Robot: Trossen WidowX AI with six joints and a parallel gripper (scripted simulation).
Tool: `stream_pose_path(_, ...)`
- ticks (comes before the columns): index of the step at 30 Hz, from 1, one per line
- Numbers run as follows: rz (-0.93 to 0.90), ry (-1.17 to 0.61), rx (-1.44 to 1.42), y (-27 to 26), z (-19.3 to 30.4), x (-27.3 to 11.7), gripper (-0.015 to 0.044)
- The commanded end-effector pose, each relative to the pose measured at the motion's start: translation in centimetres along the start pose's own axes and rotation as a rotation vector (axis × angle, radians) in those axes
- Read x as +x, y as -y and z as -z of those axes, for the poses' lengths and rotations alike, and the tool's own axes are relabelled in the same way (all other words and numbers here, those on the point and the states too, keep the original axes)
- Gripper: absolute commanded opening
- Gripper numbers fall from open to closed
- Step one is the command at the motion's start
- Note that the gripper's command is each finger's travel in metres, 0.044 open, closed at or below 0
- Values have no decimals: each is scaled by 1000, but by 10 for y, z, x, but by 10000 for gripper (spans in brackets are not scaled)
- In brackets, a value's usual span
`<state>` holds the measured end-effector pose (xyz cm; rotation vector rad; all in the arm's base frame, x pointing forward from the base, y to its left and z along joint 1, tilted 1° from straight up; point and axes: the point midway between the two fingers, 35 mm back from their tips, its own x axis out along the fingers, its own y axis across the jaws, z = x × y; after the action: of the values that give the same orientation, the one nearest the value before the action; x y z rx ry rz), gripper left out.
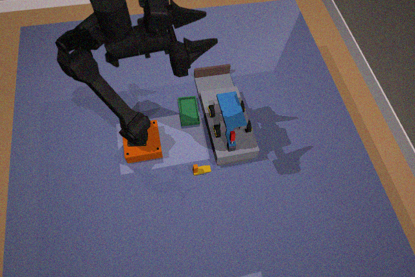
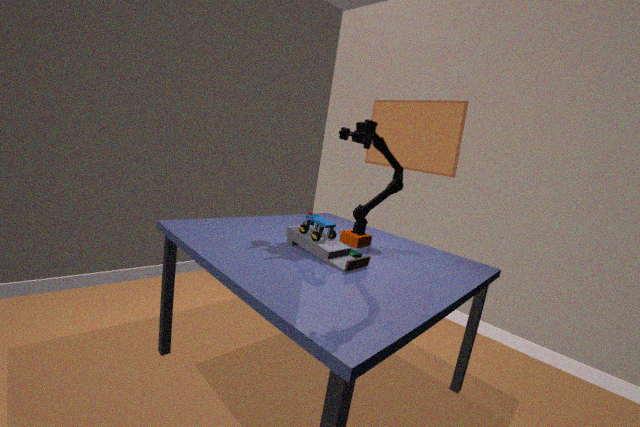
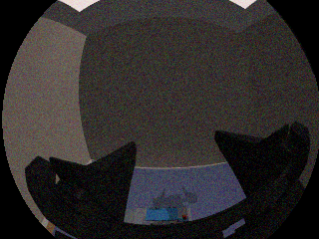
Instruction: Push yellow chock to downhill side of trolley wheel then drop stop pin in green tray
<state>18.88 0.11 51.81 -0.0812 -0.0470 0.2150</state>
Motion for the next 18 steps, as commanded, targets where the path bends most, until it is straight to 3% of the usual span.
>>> stream_pose_path(1, 2, -3, -2, 1, 1, 1, 374)
stream_pose_path(8, 46, -131, -92, 35, 45, 27, 190)
stream_pose_path(18, 49, -452, -359, 83, 142, 54, 190)
